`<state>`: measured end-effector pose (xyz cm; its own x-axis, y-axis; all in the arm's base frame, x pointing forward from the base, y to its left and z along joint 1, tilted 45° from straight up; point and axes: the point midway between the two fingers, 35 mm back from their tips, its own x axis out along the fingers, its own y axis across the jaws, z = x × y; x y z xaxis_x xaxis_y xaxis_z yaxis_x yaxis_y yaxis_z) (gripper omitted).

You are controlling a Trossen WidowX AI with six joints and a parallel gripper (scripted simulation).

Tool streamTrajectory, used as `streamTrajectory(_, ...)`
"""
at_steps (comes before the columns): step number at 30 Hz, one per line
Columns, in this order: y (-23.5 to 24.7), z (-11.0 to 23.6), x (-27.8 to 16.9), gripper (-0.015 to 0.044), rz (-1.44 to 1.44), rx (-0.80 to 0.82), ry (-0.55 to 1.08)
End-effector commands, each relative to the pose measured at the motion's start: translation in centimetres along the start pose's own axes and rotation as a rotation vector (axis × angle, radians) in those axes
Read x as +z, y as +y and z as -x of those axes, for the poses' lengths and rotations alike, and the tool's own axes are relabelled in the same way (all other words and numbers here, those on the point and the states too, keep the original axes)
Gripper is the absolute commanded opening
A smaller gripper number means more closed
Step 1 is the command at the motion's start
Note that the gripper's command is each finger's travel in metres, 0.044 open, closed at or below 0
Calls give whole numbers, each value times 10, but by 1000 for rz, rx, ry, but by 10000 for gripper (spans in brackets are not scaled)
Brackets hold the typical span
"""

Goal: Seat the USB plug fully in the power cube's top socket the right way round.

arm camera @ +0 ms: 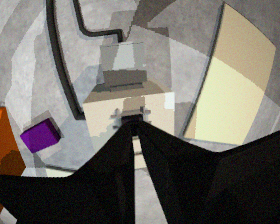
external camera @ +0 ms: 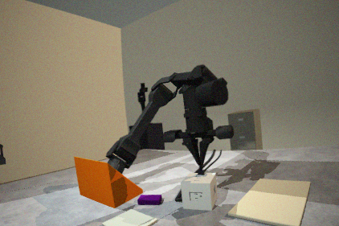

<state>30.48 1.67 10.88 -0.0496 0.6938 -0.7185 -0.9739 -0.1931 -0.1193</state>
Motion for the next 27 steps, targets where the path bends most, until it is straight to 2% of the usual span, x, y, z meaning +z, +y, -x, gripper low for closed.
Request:
streamTrajectory(1, 0, 0, 0, 53, 0, 0, 0)
streamTrajectory(3, 0, 0, 0, 95, 0, 0, 0)
streamTrajectory(27, 0, 6, 0, 95, 1, 0, 1)
